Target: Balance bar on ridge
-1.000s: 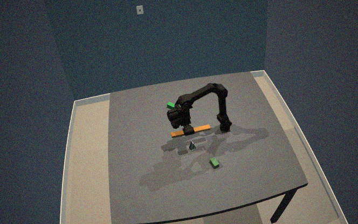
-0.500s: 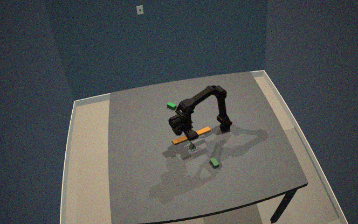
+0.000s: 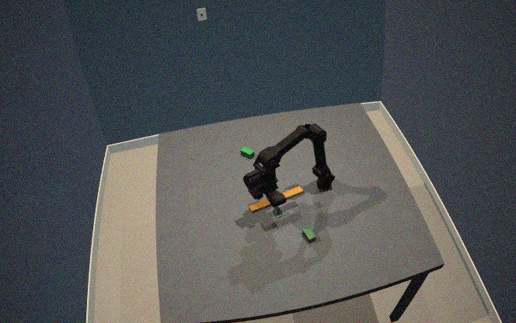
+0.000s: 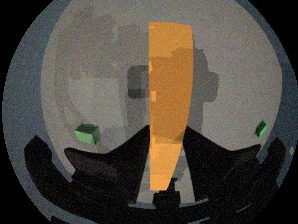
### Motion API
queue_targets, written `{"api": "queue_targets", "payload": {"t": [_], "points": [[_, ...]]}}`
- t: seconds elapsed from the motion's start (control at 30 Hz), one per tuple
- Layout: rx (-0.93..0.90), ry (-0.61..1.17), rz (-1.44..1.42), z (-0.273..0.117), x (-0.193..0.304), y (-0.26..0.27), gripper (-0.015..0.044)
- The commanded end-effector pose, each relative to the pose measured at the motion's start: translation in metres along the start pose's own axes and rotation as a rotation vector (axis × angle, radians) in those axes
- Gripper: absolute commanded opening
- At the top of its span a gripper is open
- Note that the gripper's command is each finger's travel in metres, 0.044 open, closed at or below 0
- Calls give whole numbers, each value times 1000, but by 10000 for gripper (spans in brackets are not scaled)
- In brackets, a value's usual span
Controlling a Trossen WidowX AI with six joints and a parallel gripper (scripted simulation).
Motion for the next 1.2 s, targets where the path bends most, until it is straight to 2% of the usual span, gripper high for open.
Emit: {"api": "queue_targets", "payload": {"t": [0.0, 0.33, 1.17], "points": [[2, 1, -2, 7, 0, 0, 0], [2, 1, -2, 22, 2, 0, 0], [2, 1, -2, 23, 2, 0, 0]]}}
Point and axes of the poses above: the point midway between the two fingers, 35 mm back from their tips, its own z axis out along the fingers, its own y axis across the jaws, x = y × z, the point moved 4 cm from there along -z, back along the fingers, and after that the axes turned 10 degrees about z, right-handed, at the moved point
